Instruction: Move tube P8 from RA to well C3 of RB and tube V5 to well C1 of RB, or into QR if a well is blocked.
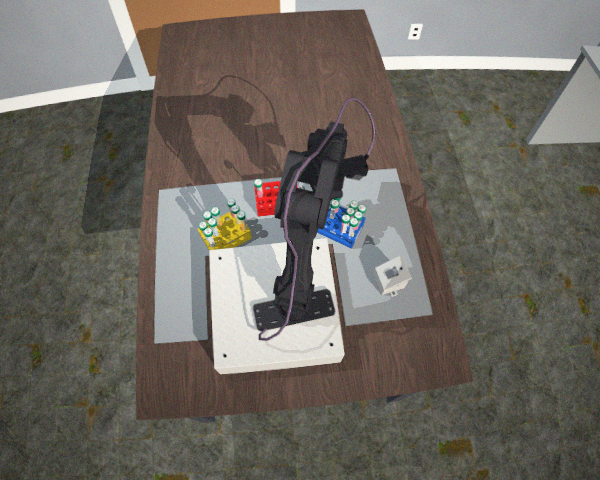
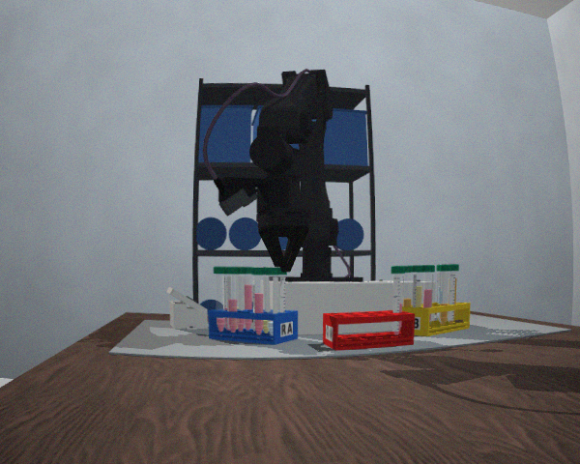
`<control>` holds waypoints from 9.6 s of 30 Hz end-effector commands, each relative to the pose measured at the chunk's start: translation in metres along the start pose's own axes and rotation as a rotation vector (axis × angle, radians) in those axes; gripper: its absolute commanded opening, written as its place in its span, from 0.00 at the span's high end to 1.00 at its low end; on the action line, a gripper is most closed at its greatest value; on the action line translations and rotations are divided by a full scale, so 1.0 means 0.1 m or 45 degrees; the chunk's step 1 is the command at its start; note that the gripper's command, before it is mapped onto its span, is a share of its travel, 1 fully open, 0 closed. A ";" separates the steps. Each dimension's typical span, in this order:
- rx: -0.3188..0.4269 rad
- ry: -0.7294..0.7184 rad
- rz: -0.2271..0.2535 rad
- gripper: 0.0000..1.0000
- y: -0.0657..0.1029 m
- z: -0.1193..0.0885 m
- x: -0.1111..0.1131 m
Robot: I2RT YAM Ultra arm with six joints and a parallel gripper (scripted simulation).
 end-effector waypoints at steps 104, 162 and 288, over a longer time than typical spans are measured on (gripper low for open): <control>-0.026 -0.001 -0.007 0.70 0.83 0.03 0.04; 0.006 0.785 -0.016 0.70 0.79 -1.41 1.29; 0.004 0.795 -0.009 1.00 0.00 -1.44 1.32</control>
Point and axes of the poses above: the point where the finger pads meet when closed, its own y axis back along the fingers, its own x axis across the jaws, z = x × y, the point moved 7 cm from there along y, back along the fingers, and after that the axes turned 9 degrees about y, right-handed, at the moved point
